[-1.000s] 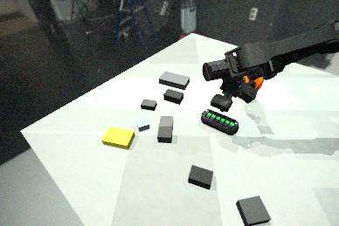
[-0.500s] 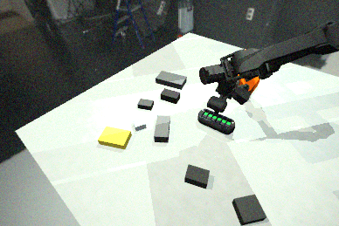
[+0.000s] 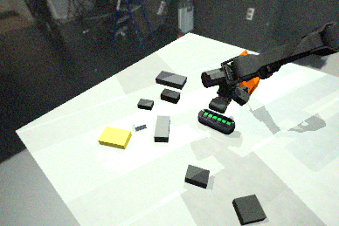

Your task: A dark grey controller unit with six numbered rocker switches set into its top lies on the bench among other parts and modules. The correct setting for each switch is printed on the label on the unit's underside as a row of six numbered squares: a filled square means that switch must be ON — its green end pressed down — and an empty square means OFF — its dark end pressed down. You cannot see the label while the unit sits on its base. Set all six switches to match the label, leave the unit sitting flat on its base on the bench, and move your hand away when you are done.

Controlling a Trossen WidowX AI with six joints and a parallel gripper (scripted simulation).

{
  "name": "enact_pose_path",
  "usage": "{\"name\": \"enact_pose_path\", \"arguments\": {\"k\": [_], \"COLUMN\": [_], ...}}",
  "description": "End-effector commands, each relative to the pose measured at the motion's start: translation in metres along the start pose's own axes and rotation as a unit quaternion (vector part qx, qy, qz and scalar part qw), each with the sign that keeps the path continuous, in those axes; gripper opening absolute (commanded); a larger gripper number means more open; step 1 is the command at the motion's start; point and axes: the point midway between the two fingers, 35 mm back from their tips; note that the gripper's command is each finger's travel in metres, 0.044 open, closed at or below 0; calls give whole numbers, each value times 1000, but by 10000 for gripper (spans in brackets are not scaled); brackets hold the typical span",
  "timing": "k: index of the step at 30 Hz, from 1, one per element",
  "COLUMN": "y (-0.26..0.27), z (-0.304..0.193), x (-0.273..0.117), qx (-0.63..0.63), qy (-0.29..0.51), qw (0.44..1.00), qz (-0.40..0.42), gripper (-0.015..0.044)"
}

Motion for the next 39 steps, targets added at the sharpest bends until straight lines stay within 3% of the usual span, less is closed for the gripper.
{"name": "enact_pose_path", "arguments": {"k": [1, 15, 21, 26, 37, 39], "y": [0, 0, 0, 0, 0, 0], "z": [1, 0, -1, -1, -1, -1], "x": [0, 0, -48, -50, -50, -50], "qx": [2, 0, 0, 0, 0, 0], "qy": [-2, 0, 1, 1, 1, 1], "qw": [1000, 1000, 1000, 1000, 1000, 1000], "qz": [-2, 0, 0, 0, 0, 0], "gripper": [0, 0, 158, 289, 0, 0]}}
Point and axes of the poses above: the point midway between the two fingers, 35 mm back from their tips, its own x axis out along the fingers, its own y axis across the jaws, z = x × y, and after that the axes turned 7 degrees about x, right-handed
